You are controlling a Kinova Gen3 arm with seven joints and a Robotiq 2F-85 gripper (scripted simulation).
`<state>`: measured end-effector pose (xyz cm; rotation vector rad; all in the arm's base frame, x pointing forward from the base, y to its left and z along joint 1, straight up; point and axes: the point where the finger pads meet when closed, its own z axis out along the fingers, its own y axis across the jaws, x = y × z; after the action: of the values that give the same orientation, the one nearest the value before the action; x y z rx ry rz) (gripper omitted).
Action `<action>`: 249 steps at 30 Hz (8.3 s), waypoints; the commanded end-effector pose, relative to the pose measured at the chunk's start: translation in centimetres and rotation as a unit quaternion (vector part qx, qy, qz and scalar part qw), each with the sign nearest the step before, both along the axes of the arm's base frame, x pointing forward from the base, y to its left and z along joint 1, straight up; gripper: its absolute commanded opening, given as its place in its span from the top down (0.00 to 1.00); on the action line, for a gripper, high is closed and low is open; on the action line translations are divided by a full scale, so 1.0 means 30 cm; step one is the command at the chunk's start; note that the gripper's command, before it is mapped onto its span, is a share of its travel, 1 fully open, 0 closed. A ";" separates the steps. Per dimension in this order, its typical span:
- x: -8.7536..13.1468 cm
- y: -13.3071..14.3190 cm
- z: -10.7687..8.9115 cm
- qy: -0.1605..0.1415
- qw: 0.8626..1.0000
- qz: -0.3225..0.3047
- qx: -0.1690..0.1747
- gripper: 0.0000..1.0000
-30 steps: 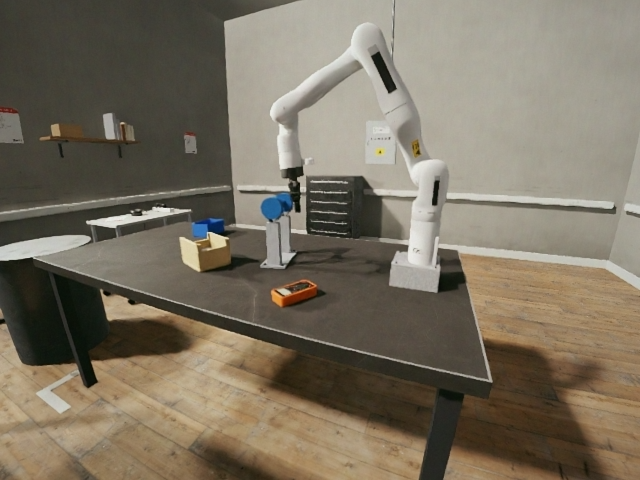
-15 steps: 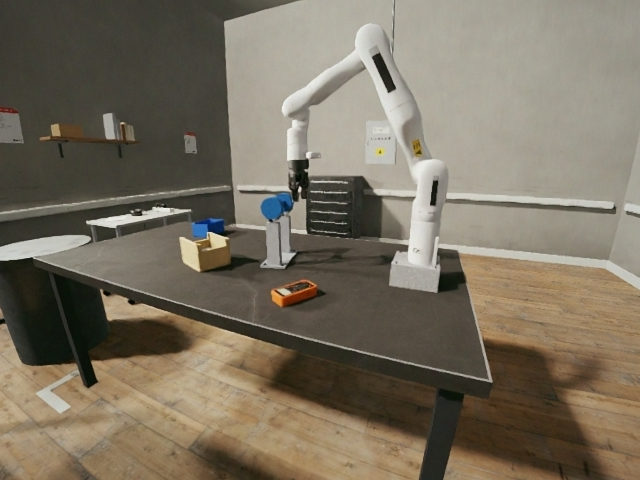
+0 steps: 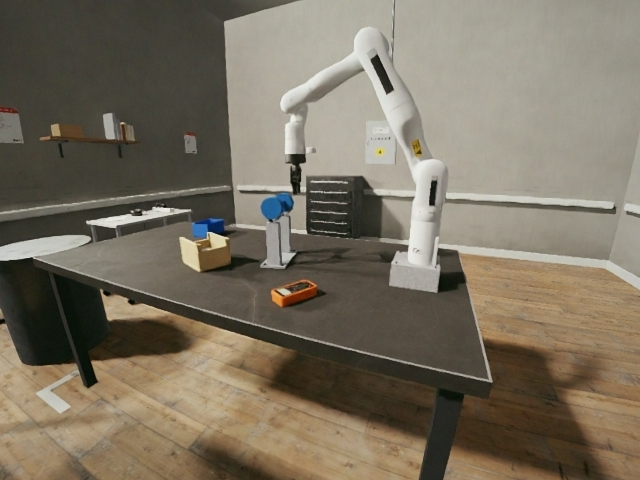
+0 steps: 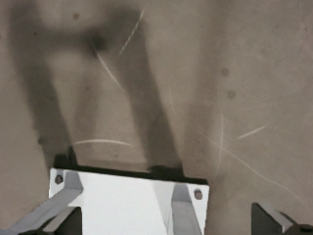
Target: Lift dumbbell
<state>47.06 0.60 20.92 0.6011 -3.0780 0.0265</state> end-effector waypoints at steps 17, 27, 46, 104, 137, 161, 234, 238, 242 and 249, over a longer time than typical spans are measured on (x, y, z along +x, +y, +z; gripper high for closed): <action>0.165 -0.022 0.061 0.009 0.943 0.334 0.003 0.00; 0.217 -0.033 0.087 0.010 0.894 0.448 0.004 0.00; 0.290 -0.060 0.127 0.008 0.798 0.602 0.006 0.00; 0.322 -0.077 -0.179 0.007 0.750 0.661 0.007 0.00; 0.322 -0.077 -0.183 0.007 0.750 0.661 0.007 0.90; 0.322 -0.077 -0.180 0.007 0.750 0.661 0.007 0.90; 0.323 -0.077 0.179 0.007 0.750 0.661 0.007 0.90; 0.323 -0.077 0.180 0.007 0.750 0.661 0.007 0.90; 0.323 -0.077 0.180 0.007 0.750 0.661 0.007 0.90; 0.323 -0.077 0.180 0.007 0.750 0.661 0.007 0.90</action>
<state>56.70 -1.69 26.16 2.4854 -1.9126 -0.0035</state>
